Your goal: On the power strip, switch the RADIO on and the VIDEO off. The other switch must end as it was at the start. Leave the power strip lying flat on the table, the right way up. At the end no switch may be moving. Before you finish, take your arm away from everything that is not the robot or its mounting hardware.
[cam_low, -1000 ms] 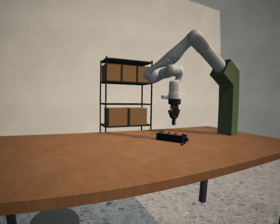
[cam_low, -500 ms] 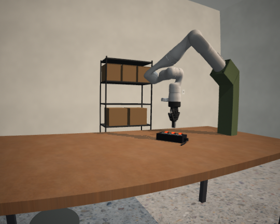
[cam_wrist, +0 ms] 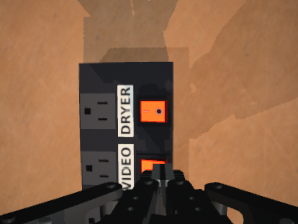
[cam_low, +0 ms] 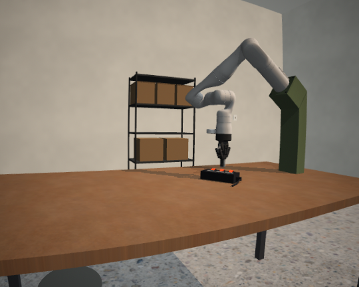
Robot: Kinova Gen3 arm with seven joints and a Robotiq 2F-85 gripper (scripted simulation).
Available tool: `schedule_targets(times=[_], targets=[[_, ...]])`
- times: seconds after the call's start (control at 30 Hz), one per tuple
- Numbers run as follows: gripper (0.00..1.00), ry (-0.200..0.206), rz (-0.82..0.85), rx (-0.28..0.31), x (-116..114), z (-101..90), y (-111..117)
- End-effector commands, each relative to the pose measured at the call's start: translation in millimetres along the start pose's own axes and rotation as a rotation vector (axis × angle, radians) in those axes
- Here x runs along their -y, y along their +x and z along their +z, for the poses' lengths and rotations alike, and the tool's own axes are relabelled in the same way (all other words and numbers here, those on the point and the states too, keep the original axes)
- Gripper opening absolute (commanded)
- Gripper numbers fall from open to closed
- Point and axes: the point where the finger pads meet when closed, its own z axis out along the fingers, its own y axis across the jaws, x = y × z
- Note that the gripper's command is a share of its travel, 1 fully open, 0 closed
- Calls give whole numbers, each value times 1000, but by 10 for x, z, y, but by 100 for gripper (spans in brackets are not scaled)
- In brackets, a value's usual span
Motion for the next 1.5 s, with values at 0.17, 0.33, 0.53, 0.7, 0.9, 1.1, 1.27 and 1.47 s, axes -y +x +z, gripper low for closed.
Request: schedule_targets(times=[0.17,0.33,0.53,0.7,0.9,1.1,1.27,1.47], targets=[[0,-1,2,0,-3,39,0],[0,-1,2,0,-4,53,0],[0,-1,2,0,-4,55,0],[0,-1,2,0,-4,55,0],[0,-1,2,0,-4,55,0],[0,-1,2,0,-4,55,0],[0,-1,2,0,-4,55,0],[0,-1,2,0,-4,55,0]])
